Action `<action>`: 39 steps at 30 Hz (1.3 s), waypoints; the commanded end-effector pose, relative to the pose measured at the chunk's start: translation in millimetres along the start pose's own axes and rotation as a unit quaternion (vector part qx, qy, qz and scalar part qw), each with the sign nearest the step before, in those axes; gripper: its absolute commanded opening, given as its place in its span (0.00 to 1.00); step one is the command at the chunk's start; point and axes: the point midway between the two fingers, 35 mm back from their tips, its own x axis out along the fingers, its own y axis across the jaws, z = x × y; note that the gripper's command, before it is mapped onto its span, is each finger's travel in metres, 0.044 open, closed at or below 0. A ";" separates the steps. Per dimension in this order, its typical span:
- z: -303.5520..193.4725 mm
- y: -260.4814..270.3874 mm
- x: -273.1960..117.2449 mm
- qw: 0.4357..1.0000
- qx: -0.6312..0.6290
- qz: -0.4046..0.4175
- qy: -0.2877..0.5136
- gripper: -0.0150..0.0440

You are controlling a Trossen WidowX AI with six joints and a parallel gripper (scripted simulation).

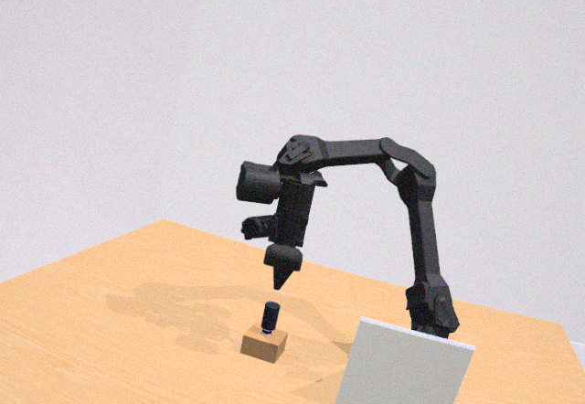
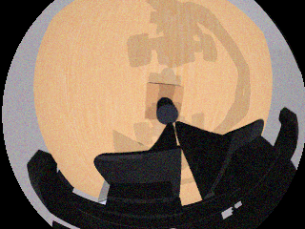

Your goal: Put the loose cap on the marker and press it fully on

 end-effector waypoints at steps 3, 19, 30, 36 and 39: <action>0.3 1.0 2.3 0.993 0.116 -0.001 0.000 0.25; 0.4 1.1 16.6 0.993 0.116 -0.001 -0.001 0.25; 0.4 0.9 33.7 0.993 0.116 -0.001 -0.001 0.25; 0.4 1.0 42.3 0.993 0.116 -0.001 -0.001 0.25; 1.4 2.4 37.2 0.993 0.118 0.002 -0.004 0.25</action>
